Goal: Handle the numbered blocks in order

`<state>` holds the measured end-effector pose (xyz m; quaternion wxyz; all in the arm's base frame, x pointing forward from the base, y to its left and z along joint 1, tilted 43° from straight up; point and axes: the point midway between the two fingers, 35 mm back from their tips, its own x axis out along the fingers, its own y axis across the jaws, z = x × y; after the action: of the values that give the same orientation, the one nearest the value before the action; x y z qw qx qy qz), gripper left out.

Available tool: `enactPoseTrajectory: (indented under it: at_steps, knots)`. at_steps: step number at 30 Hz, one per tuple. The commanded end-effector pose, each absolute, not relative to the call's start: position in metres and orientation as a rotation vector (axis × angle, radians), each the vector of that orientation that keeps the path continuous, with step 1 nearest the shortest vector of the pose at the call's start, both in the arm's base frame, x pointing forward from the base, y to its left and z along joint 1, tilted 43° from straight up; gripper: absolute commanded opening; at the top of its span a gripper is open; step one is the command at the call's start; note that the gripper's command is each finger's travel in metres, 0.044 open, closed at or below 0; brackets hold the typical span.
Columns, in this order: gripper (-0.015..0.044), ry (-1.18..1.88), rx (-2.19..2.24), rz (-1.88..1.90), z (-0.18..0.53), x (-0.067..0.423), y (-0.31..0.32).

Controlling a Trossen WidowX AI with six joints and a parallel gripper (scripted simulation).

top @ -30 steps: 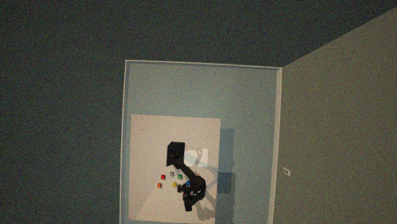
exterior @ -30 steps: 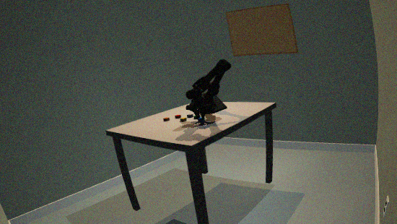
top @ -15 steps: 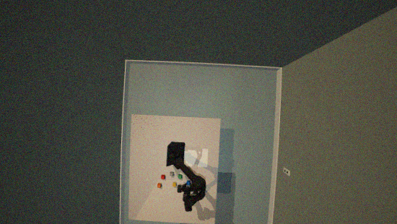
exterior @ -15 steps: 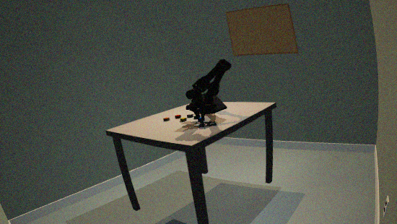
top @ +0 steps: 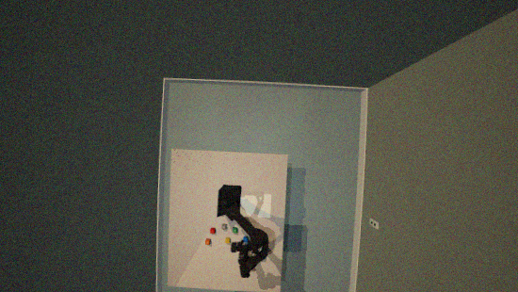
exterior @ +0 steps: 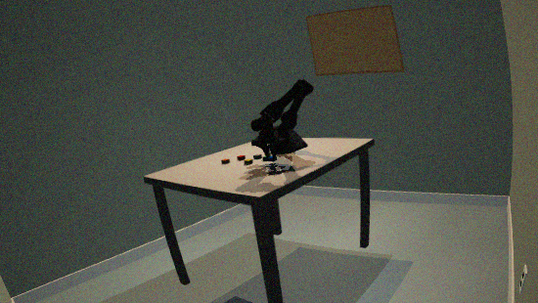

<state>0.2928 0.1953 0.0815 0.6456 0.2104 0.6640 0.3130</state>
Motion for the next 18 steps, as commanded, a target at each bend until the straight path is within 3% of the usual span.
enactPoseTrajectory:
  at_steps: [1, 18]
  knots:
    - [0.012, 1.508, 0.478, 0.718, 0.083, 0.293, 0.195]
    - [0.012, 1.508, 0.478, 0.718, 0.072, 0.292, 0.206]
